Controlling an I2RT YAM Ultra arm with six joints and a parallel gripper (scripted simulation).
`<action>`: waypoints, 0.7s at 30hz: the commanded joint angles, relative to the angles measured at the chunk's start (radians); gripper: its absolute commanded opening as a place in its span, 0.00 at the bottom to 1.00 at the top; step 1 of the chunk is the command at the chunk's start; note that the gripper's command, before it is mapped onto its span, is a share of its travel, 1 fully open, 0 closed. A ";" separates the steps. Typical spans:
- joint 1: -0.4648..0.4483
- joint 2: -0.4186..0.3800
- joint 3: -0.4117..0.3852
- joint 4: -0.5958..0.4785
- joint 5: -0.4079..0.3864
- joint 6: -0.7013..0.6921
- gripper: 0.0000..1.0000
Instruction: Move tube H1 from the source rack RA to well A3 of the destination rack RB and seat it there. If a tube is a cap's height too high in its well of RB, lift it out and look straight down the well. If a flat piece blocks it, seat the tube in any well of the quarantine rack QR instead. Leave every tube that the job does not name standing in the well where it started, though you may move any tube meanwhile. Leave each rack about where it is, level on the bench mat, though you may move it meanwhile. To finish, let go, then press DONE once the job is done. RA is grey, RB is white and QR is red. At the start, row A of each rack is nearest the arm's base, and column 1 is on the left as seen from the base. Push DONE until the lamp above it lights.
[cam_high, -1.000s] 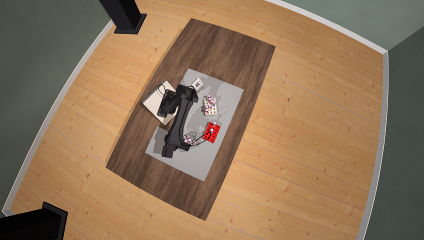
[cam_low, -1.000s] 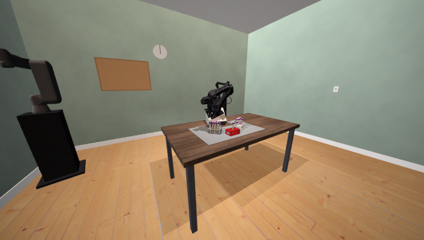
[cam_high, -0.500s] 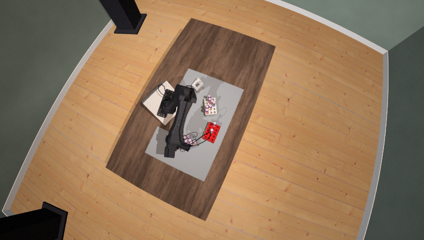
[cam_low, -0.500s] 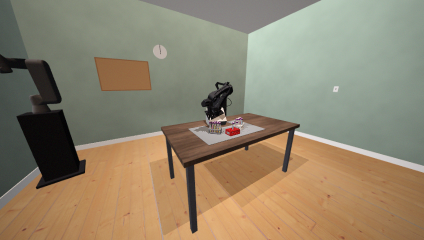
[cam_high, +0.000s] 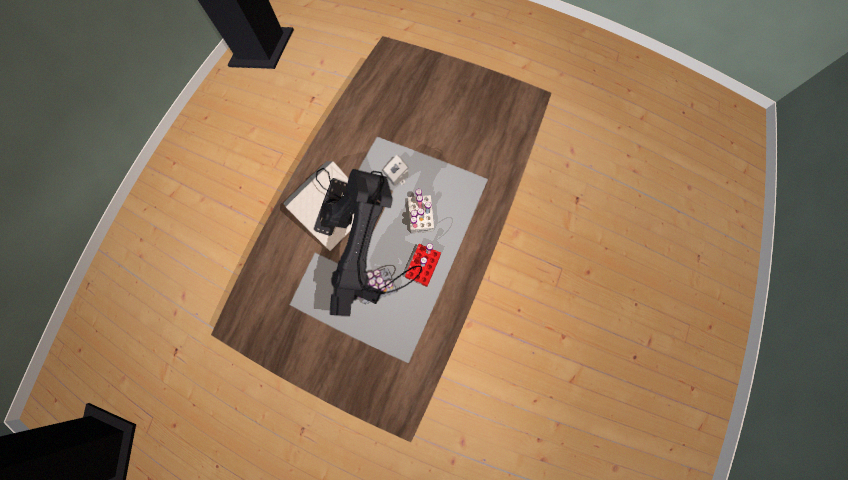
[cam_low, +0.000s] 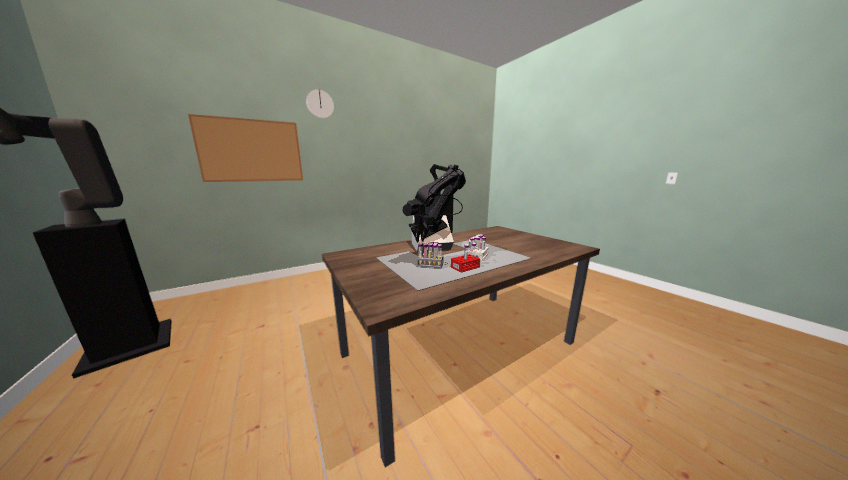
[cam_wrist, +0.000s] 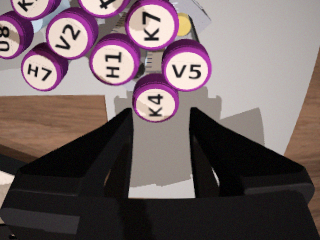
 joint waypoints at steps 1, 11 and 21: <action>0.002 -0.026 0.009 0.019 0.000 0.016 0.30; 0.013 -0.032 -0.031 0.034 0.003 0.027 0.30; 0.022 -0.034 -0.029 0.044 0.009 0.037 0.30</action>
